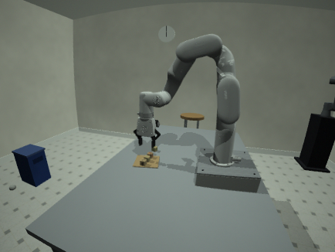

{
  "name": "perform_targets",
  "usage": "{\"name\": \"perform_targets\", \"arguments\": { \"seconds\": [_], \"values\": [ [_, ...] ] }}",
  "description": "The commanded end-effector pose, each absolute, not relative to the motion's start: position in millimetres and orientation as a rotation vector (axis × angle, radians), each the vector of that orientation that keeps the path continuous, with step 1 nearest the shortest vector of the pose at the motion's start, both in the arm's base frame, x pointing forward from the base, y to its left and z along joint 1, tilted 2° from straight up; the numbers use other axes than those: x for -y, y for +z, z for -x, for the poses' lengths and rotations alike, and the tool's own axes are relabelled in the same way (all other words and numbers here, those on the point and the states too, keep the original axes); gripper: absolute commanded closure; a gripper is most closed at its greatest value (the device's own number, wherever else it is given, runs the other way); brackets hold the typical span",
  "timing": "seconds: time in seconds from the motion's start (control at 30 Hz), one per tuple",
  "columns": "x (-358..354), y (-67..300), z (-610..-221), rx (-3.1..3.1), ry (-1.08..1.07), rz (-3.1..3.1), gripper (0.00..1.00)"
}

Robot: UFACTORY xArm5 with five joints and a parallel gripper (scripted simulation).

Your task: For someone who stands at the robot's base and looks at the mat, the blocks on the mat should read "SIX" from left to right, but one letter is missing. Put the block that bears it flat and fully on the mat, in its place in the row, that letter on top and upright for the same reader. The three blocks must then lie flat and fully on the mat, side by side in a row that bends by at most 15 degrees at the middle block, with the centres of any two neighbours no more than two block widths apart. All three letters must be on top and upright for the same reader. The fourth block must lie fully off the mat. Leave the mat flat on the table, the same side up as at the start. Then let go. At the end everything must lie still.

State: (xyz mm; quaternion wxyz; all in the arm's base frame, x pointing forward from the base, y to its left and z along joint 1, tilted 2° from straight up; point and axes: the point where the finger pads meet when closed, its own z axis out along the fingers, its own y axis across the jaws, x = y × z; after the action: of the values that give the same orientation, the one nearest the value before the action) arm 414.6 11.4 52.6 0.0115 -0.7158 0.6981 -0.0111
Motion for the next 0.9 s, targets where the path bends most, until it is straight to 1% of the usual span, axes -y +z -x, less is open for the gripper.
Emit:
{"name": "perform_targets", "arguments": {
  "seconds": [0.0, 0.6, 0.87],
  "values": [
    [-11, 55, -416, -2.175, -0.039, 2.230, 0.00],
    [-11, 55, -416, -2.175, -0.039, 2.230, 0.00],
    [-11, 68, -415, -2.175, -0.039, 2.230, 0.00]
  ]
}}
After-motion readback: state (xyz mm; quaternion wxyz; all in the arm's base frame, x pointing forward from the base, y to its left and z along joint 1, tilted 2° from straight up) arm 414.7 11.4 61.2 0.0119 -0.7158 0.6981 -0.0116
